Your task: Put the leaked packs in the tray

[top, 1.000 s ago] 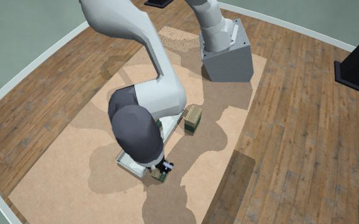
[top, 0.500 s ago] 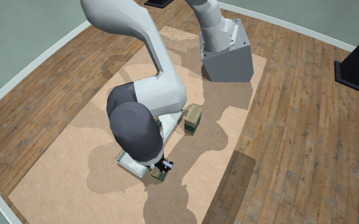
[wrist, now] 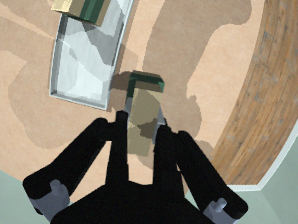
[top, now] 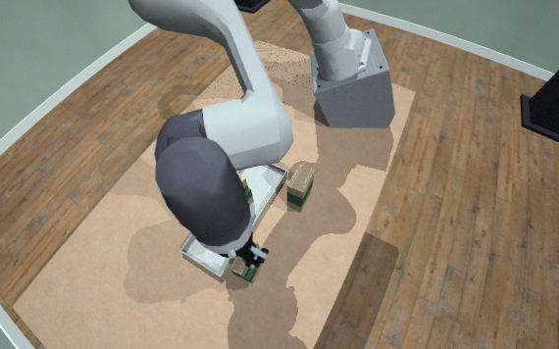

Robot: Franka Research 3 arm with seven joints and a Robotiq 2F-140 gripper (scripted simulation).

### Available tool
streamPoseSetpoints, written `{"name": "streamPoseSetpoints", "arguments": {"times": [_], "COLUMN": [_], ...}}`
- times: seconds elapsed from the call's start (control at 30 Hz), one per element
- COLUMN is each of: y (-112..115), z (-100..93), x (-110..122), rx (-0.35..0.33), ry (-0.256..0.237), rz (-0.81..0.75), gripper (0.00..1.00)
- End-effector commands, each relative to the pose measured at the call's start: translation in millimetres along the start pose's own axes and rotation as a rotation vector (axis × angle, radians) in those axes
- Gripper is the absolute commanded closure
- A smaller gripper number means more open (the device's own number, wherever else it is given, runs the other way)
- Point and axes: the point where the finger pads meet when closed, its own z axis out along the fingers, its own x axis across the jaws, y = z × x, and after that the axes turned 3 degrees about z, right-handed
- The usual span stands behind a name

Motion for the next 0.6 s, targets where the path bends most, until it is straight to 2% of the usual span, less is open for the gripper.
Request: {"name": "streamPoseSetpoints", "arguments": {"times": [0.0,0.57], "y": [-1.7,-1.7], "z": [-2.8,-2.8], "x": [-0.8,-3.6], "rx": [0.005,0.005], "ry": [-0.001,-0.001], "rz": [-0.009,-0.009], "gripper": [0.76,0.76]}}
